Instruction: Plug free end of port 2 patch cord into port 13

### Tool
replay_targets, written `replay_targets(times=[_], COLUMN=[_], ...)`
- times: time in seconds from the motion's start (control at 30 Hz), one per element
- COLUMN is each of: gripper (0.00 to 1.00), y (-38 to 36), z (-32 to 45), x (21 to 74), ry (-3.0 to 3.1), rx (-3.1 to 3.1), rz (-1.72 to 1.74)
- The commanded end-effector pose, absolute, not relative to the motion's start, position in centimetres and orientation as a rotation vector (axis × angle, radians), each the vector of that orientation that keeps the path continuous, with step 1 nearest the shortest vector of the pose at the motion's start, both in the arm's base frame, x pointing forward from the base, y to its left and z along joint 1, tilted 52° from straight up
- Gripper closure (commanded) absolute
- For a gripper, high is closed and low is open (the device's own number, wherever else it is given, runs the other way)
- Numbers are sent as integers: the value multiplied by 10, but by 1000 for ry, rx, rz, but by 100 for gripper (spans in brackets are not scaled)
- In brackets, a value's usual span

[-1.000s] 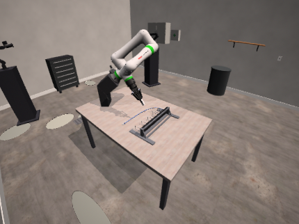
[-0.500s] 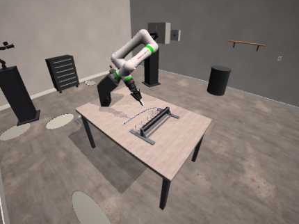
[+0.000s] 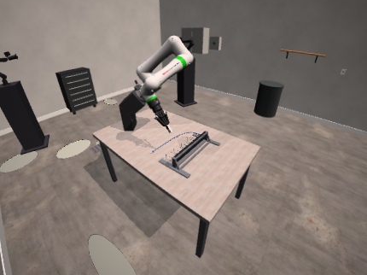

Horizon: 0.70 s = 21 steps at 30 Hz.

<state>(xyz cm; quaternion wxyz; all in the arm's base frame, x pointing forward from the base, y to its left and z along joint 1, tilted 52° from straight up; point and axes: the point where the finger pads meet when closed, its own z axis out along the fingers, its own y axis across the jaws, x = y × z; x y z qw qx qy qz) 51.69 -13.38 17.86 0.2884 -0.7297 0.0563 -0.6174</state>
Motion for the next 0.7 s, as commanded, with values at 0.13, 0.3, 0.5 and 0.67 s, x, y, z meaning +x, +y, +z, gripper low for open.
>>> replay_targets(times=[0.13,0.3,0.5,0.67], gripper=[100,100,100,100], y=[-155,-158,-158,-153], z=[166,164,164,163], x=[524,525,527,540], ry=[149,149,149,149], rx=[-1947,-1947,-1947,-1947], rz=[-1649,-1649,-1649,-1649])
